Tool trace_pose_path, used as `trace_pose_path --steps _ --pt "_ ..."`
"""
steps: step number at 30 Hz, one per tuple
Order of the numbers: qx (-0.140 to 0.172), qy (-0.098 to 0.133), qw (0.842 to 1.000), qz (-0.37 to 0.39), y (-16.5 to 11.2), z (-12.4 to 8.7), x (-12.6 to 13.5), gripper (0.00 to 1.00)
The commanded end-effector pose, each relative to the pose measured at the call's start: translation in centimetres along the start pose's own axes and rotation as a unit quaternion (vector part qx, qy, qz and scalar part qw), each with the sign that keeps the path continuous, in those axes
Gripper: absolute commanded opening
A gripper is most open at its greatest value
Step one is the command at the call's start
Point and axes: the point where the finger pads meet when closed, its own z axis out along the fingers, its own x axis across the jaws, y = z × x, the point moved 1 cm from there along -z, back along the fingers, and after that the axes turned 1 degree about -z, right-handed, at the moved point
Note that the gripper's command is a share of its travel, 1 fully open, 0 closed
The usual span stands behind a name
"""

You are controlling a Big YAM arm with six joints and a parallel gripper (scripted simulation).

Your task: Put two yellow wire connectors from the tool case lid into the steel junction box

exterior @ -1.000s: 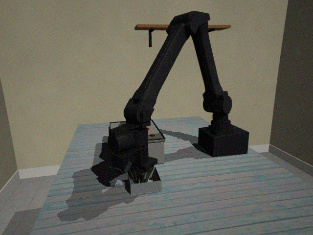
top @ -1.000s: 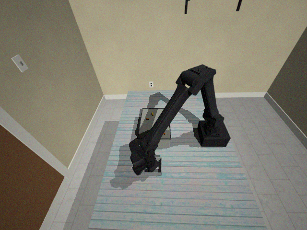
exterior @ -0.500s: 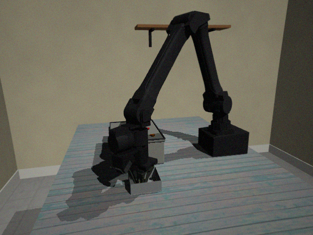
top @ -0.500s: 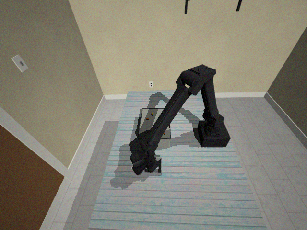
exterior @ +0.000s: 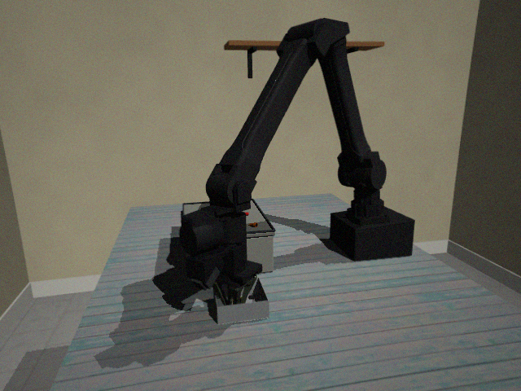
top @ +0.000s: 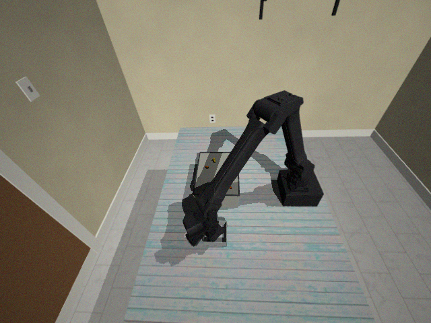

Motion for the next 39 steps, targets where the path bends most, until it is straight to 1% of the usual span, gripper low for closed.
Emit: trace_pose_path --steps 1,10,14,19,25,27,34,39 --pt "-0.012 -0.004 1.0 0.001 0.6 -0.6 -0.6 0.28" --pt "-0.012 -0.004 1.0 0.001 0.6 -0.7 -0.6 0.28" --pt "-0.013 -0.004 1.0 0.001 0.6 -1.2 -0.6 0.28" --pt "-0.016 -0.005 1.0 0.001 0.9 -2.3 -0.7 0.28" --pt "-0.024 -0.006 1.0 0.001 1.7 -4.3 -0.6 0.28" --pt "-0.024 -0.006 1.0 0.001 1.7 -4.3 -0.6 0.28" --pt "-0.029 -0.007 1.0 0.001 2.1 -6.3 -0.4 0.28" --pt "-0.03 -0.007 1.0 0.001 2.3 -7.2 -0.3 0.28"
